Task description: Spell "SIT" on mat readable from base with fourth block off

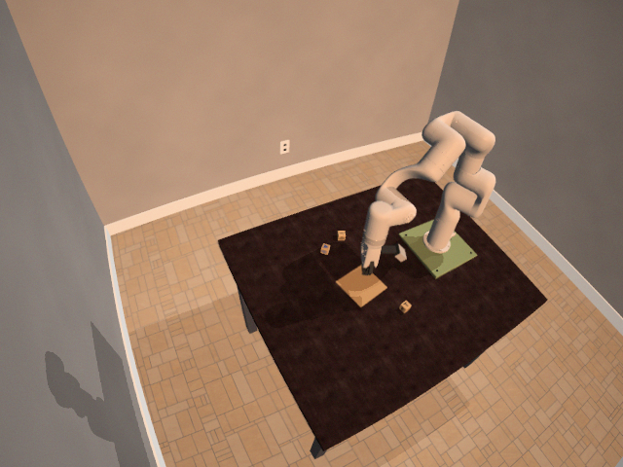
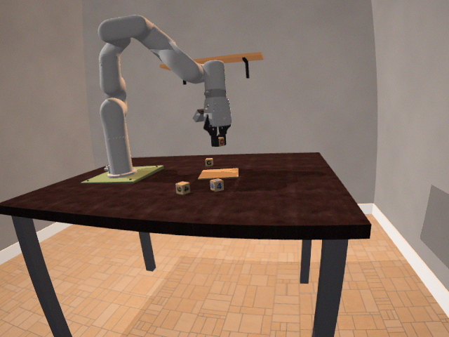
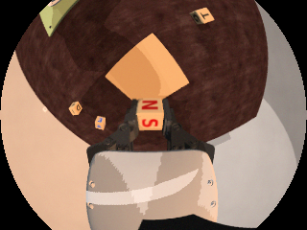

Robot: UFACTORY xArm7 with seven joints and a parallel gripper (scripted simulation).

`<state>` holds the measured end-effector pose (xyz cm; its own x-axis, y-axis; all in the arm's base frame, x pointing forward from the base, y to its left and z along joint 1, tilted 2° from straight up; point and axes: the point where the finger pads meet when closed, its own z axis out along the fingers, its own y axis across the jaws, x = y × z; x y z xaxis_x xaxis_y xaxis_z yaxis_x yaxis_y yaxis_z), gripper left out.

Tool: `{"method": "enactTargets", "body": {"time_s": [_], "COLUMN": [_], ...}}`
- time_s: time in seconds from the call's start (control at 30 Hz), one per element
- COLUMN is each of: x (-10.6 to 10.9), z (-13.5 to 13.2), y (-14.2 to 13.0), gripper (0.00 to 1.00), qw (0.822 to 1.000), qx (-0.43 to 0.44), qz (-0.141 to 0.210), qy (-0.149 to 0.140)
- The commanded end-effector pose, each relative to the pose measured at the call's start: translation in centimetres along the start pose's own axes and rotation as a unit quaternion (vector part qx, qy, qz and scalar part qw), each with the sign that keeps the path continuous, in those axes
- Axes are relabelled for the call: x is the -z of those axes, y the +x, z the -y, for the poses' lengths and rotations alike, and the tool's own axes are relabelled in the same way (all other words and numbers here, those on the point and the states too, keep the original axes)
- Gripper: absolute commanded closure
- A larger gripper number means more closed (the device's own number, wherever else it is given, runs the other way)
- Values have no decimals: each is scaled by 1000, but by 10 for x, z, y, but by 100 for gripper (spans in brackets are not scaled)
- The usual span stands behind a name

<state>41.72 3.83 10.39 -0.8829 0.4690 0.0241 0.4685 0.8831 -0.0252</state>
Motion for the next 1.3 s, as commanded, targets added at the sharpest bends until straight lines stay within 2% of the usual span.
{"method": "enactTargets", "body": {"time_s": [0.0,0.3,0.37,0.4,0.63,0.87,0.93,1.07,1.27], "x": [1,1,1,1,1,0,0,0,0], "z": [-6,-16,-16,-19,-26,-33,-33,-35,-35], "y": [2,10,10,12,17,24,24,25,25], "gripper": [73,73,73,73,73,73,73,73,73], "qw": [998,977,977,968,937,892,892,878,877], "qx": [-69,-214,-214,-250,-349,-452,-452,-480,-481], "qz": [5,5,5,5,6,6,6,6,6], "qy": [2,2,2,2,1,0,0,0,0]}}
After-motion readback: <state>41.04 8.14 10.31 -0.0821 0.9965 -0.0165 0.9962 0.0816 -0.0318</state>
